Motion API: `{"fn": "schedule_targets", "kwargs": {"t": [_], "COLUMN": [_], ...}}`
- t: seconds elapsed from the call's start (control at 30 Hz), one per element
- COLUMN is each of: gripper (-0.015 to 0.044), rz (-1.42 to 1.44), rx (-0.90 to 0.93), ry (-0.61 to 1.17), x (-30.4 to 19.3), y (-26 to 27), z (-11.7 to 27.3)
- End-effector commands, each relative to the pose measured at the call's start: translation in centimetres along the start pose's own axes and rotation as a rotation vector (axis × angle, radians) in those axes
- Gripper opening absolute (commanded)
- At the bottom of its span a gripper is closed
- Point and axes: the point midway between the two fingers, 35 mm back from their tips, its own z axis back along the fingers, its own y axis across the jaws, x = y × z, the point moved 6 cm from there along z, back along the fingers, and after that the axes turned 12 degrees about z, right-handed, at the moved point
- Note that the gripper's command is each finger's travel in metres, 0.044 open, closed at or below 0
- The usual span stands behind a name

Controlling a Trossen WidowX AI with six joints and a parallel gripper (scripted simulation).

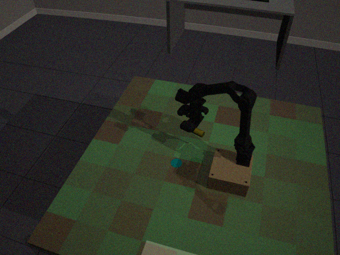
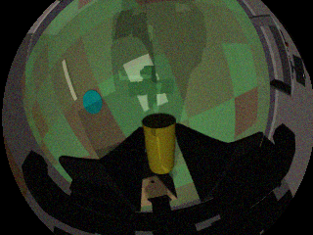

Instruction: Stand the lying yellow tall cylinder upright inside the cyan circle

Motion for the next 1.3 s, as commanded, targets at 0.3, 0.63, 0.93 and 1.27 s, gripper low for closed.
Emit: {"fn": "schedule_targets", "kwargs": {"t": [0.3, 0.63, 0.93, 1.27], "gripper": [0.0105, 0.0105, 0.0105, 0.0105], "rz": [0.439, 0.757, 1.042, 1.355], "rx": [0.007, 0.010, 0.013, 0.011], "ry": [0.000, -0.004, -0.007, -0.009], "x": [2.0, 3.0, 3.6, 4.0], "y": [3.9, 6.9, 9.8, 12.9], "z": [0.3, 0.5, 0.8, 1.1]}}
